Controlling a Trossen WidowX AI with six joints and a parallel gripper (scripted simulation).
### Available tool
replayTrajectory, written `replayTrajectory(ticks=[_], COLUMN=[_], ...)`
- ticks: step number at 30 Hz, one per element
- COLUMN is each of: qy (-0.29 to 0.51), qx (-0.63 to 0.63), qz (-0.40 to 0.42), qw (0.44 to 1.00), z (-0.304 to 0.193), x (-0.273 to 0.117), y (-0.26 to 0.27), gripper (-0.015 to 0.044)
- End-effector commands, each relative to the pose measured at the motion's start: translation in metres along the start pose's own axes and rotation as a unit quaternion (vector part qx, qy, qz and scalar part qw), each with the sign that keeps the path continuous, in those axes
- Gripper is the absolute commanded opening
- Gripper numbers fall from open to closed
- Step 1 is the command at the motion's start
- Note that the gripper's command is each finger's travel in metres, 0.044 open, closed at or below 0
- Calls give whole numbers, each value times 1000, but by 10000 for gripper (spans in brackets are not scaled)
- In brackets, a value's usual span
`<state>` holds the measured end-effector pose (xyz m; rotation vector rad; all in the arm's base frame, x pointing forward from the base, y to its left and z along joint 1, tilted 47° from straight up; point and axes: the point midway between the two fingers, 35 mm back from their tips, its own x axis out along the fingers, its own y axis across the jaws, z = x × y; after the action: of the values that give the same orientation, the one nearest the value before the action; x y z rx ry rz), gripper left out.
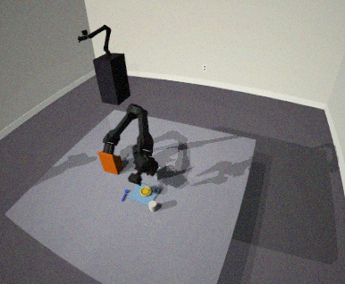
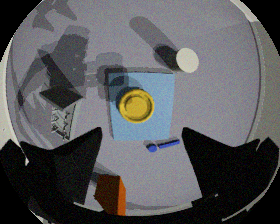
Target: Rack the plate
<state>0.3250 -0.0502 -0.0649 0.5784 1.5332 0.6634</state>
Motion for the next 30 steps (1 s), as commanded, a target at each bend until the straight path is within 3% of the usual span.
replayTrajectory(ticks=[1, 30], qy=[11, 11], qx=[4, 3], qz=[12, 12], qw=[1000, 1000], z=[-10, -8], x=[55, 92], y=[8, 7], gripper=[400, 400])
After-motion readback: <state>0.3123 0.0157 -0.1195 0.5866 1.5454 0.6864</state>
